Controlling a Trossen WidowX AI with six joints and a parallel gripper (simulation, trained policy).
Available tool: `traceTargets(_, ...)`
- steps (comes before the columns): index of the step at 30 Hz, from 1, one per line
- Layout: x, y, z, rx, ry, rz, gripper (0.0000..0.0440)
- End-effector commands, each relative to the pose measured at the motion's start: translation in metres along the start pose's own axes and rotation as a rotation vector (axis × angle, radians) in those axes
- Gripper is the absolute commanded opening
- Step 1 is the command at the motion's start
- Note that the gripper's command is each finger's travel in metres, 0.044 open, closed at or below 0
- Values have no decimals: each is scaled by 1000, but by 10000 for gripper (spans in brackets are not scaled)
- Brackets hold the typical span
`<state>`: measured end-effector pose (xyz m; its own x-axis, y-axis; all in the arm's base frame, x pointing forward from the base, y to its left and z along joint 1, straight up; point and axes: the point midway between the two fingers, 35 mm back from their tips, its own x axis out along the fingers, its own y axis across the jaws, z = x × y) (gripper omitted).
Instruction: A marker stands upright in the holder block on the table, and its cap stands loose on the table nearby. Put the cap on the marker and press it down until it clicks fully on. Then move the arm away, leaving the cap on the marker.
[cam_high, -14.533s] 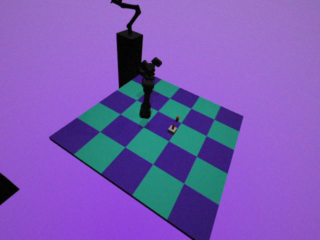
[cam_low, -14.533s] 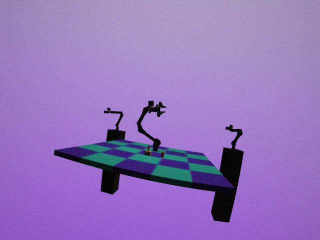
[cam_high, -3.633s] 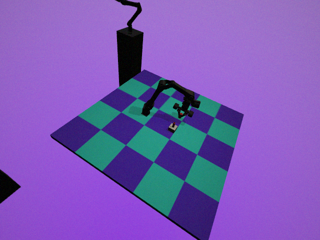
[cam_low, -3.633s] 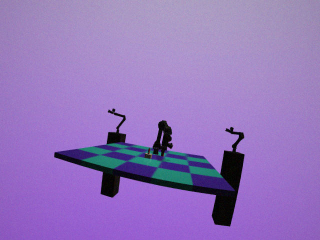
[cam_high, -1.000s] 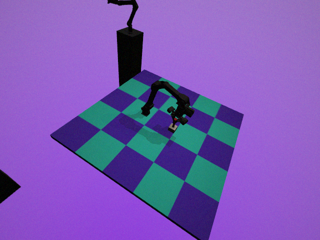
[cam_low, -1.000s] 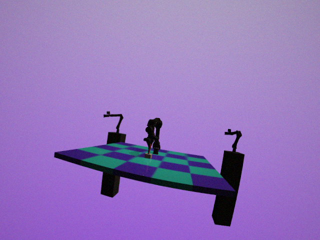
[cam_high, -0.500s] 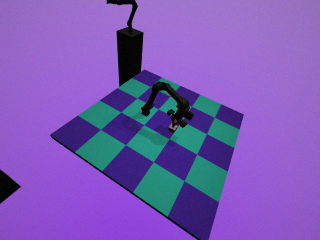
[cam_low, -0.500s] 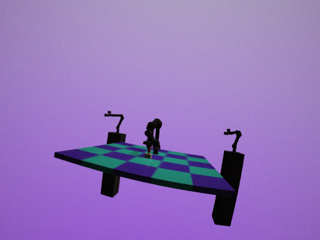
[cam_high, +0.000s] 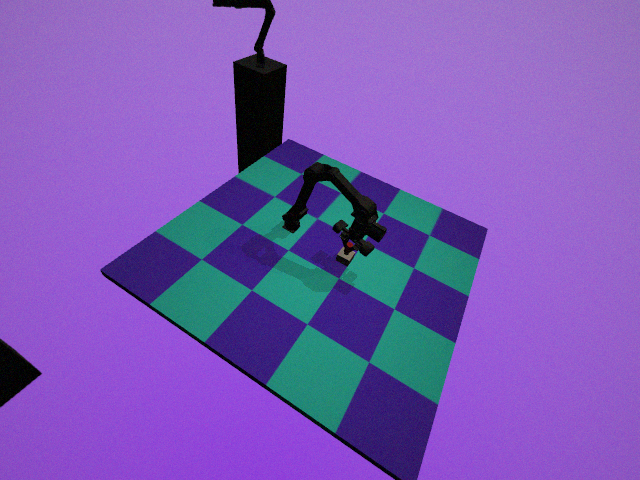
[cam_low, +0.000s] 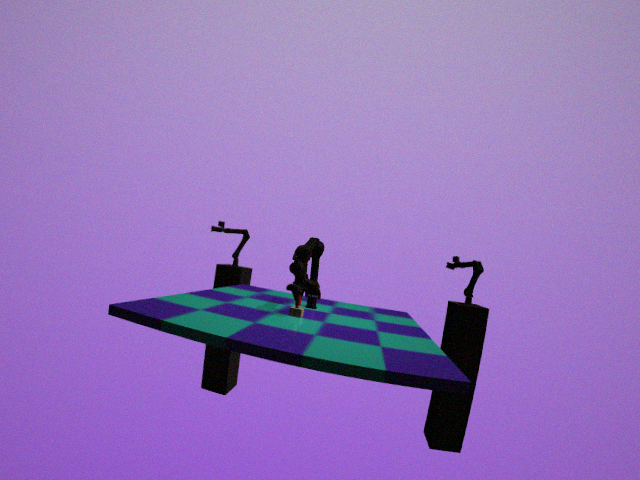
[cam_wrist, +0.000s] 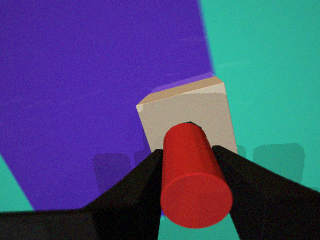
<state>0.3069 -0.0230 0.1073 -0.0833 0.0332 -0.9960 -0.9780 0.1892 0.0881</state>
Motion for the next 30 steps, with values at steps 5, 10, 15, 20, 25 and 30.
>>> traceTargets(5,17,9,-5,-26,27,45,67)
traceTargets(10,17,8,-7,-35,32,39,75)
traceTargets(15,18,8,-8,-40,36,36,83)
traceTargets(20,18,8,-8,-43,37,34,91)
traceTargets(25,18,7,-9,-51,41,30,99)
traceTargets(30,18,7,-9,-53,42,29,107)
